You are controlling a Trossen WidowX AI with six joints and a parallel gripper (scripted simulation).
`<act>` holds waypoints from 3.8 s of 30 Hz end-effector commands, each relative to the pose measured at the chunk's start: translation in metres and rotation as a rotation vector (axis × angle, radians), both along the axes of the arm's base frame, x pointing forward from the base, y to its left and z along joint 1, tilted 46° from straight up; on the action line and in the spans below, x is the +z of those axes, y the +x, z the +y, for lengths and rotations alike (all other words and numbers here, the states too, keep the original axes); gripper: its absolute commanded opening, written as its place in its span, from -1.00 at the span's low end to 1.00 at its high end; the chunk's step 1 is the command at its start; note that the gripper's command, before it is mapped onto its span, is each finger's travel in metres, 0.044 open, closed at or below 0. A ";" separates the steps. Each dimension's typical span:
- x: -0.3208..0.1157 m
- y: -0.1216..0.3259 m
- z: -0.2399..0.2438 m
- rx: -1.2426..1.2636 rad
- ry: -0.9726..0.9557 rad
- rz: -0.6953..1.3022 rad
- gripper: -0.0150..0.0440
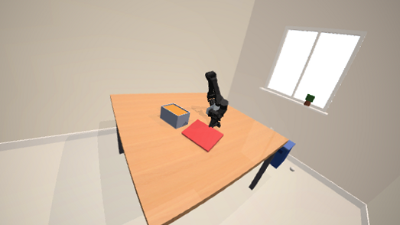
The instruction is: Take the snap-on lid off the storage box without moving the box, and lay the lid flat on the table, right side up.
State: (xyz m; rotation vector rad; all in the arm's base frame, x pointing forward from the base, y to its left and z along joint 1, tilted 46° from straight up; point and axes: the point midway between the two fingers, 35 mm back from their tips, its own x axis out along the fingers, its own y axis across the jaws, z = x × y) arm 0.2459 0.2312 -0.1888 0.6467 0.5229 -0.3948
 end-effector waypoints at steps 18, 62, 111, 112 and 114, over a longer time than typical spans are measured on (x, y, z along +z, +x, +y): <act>-0.001 0.000 -0.001 -0.005 -0.011 0.014 0.53; 0.019 -0.069 -0.012 -0.005 -0.011 0.020 1.00; 0.064 -0.097 0.020 -0.005 -0.010 0.024 1.00; 0.064 -0.097 0.020 -0.005 -0.010 0.024 1.00; 0.064 -0.097 0.020 -0.005 -0.010 0.024 1.00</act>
